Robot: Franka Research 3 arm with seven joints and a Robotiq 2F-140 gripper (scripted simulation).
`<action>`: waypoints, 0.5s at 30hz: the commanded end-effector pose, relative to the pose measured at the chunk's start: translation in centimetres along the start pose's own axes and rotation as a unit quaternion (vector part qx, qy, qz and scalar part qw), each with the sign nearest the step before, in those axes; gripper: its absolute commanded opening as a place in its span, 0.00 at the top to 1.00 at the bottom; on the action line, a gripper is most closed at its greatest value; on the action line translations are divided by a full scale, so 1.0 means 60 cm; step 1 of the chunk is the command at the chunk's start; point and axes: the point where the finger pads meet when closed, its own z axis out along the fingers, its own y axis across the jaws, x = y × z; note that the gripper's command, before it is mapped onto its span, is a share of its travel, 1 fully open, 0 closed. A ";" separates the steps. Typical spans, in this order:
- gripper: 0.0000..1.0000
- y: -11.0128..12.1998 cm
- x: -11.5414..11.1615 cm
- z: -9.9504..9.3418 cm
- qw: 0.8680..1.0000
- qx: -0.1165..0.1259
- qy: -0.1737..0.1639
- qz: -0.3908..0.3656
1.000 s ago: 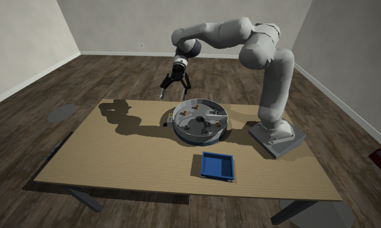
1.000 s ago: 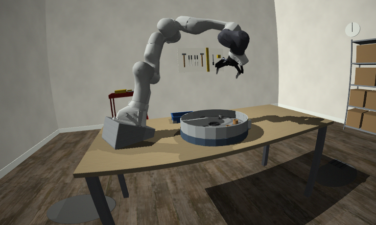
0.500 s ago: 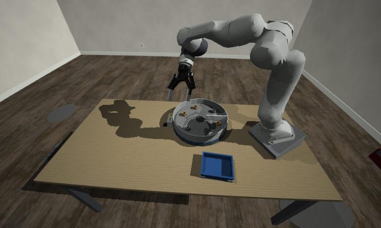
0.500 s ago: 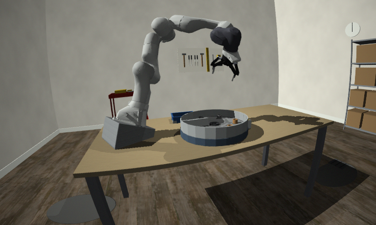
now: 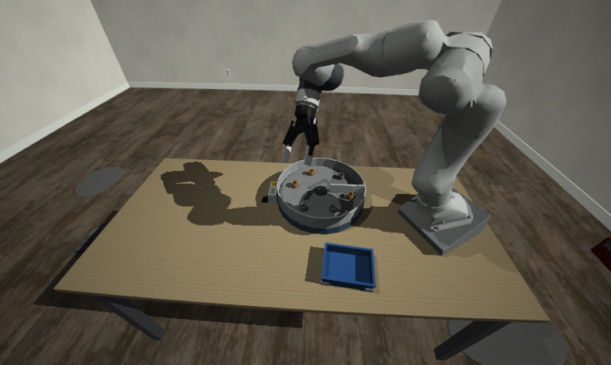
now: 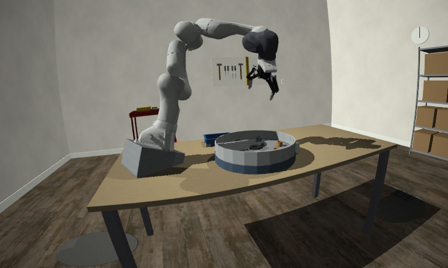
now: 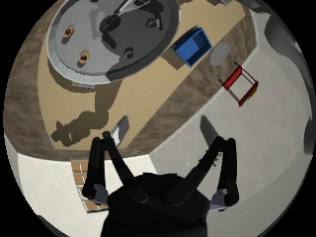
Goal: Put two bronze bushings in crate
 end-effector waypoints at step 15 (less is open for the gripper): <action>0.00 0.015 0.086 0.003 0.978 0.069 0.040 0.192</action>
